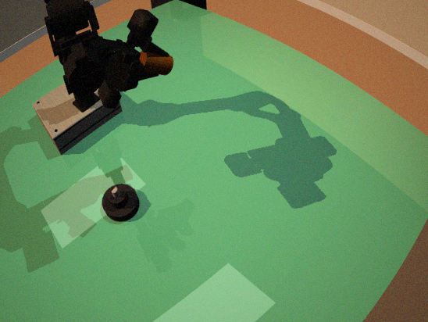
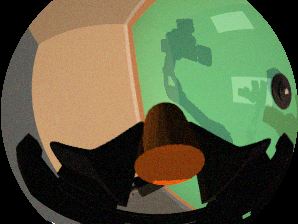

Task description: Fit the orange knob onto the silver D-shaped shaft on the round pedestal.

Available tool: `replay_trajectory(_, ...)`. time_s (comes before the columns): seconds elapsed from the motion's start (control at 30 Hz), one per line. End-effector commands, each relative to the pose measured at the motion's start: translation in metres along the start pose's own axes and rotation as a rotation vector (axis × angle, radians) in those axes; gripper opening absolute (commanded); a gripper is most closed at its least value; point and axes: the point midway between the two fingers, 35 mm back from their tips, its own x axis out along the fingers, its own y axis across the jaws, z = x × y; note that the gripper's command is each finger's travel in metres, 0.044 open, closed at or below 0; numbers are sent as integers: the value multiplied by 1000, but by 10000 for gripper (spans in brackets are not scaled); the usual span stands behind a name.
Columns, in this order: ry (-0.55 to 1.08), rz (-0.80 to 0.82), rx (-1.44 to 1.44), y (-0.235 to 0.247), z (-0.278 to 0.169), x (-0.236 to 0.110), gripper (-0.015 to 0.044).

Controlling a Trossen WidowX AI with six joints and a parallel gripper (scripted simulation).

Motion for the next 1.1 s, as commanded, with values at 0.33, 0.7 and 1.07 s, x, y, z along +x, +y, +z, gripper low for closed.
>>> replay_trajectory(0.33,1,133,-3,-2,0,0,0)
replay_trajectory(0.7,1,112,-4,-2,0,-1,0)
replay_trajectory(1.07,1,112,-4,-2,0,-1,0)
